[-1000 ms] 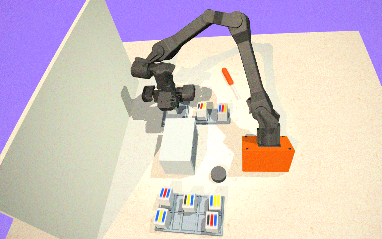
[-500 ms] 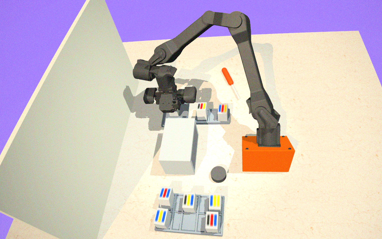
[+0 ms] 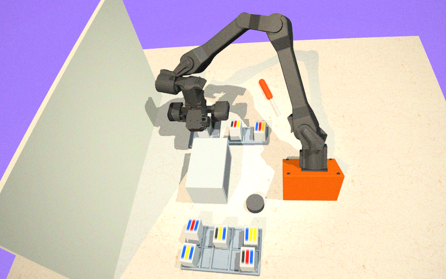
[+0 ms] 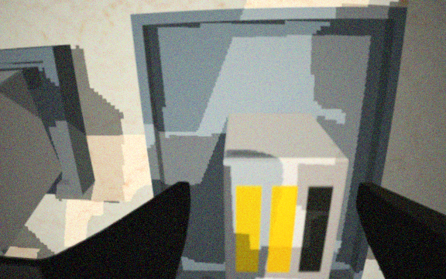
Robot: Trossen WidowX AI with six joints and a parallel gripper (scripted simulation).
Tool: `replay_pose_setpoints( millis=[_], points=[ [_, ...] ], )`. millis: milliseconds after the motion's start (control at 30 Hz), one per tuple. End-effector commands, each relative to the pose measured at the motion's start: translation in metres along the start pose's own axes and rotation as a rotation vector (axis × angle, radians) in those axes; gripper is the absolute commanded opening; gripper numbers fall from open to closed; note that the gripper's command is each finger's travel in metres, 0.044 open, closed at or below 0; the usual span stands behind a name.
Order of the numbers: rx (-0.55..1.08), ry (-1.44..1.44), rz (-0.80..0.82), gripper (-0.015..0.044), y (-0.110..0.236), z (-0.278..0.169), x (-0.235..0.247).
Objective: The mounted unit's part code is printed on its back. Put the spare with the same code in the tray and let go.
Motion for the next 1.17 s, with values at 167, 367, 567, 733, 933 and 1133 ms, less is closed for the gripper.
replay_pose_setpoints(
  millis=[167,367,567,733,933,1133],
  points=[
    [-0.007,0.001,0.0,0.044,0.044,0.002,-0.004],
    [-0.007,0.006,0.0,0.044,0.106,0.001,0.001],
    [-0.012,0.009,-0.01,0.044,0.102,0.001,-0.001],
    [-0.012,0.009,-0.01,0.044,0.102,0.001,-0.001],
    [-0.012,0.009,-0.01,0.044,0.102,0.001,-0.001],
    [-0.012,0.009,-0.01,0.044,0.102,0.001,-0.001]
  ],
)
Point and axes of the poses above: the point midway between the two fingers, 35 mm back from their tips, its own y axis back along the fingers, its own x axis across the jaws, z = x × y, the point moved 1 cm from there along y, back along the fingers, and after that the axes turned 5 degrees about -y, right-handed, at the moved point
